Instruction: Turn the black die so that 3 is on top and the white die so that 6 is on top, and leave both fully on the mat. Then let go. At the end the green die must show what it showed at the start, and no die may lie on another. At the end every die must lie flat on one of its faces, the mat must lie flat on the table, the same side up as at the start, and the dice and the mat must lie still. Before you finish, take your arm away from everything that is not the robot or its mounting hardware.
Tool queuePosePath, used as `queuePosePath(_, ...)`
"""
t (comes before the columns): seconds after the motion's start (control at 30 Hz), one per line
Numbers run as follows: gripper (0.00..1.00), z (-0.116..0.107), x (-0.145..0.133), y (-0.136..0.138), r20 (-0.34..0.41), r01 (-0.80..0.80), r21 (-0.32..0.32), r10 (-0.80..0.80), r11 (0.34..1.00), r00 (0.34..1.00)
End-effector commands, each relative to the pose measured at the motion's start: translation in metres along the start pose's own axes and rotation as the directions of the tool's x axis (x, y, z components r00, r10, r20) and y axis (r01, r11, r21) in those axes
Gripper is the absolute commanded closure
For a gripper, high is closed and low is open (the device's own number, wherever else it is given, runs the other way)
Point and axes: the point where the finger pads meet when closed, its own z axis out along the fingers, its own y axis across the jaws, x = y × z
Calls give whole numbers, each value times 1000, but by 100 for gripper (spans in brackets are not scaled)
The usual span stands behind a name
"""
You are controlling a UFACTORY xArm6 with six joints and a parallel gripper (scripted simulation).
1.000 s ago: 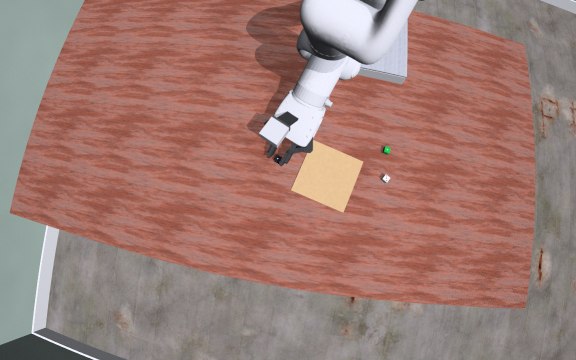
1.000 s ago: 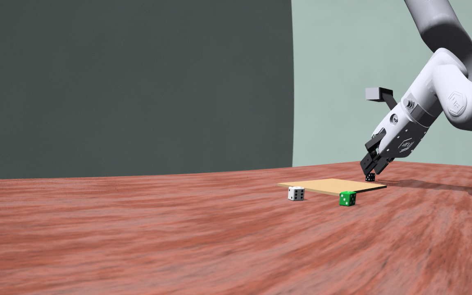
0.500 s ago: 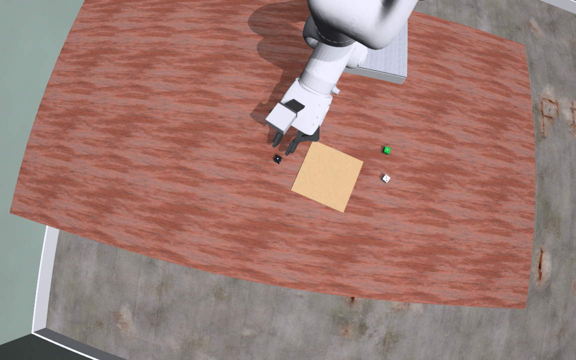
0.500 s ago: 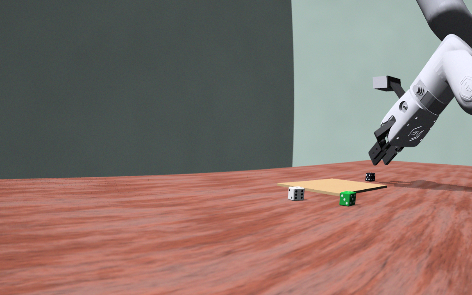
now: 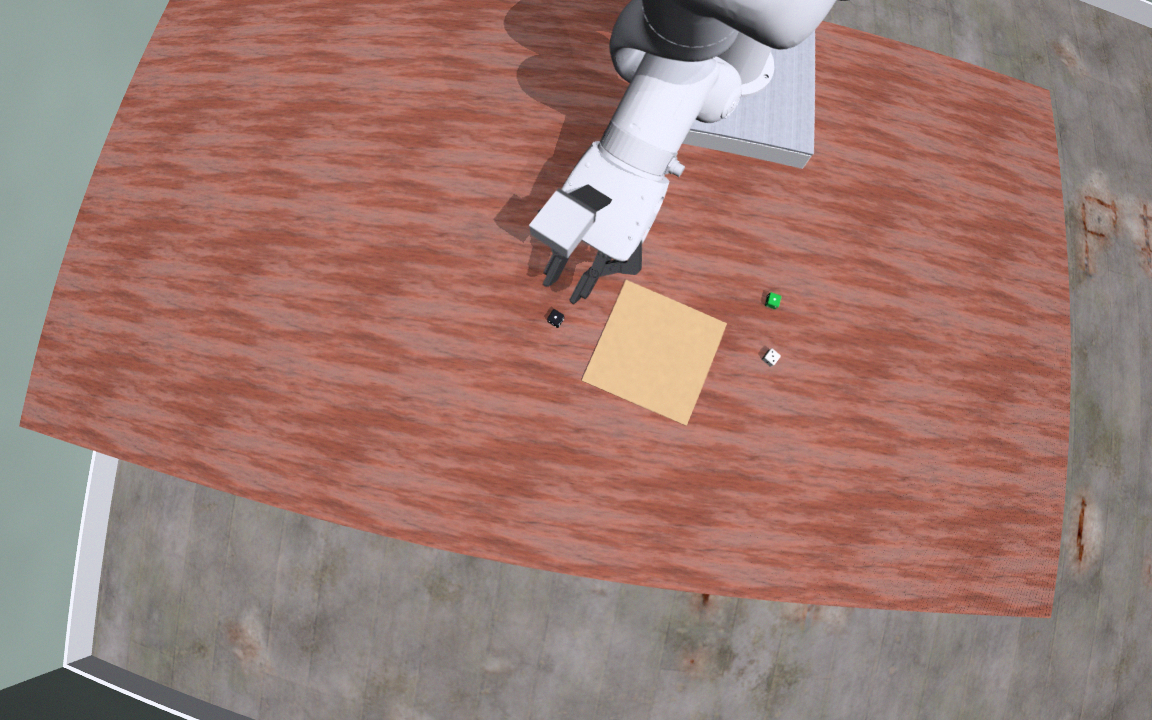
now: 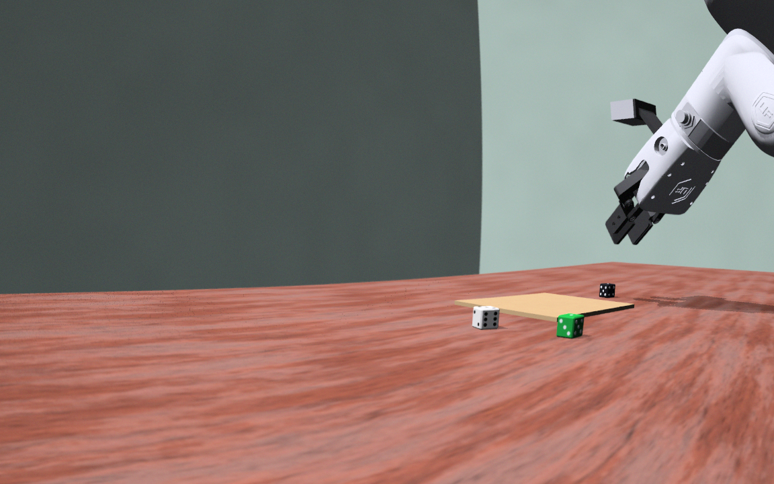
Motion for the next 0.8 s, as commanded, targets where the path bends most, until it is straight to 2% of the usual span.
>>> queuePosePath(0.0, 69, -14, 17, 0, 4, 0, 0, 0, 1000, 1000)
queuePosePath(0.43, 69, -19, 24, 0, 10, 0, 0, 0, 1000, 1000)
queuePosePath(0.63, 69, -16, 25, 0, 45, 0, 0, 0, 1000, 999)
queuePosePath(0.77, 69, -15, 29, 0, 118, 0, 0, 0, 1000, 993)
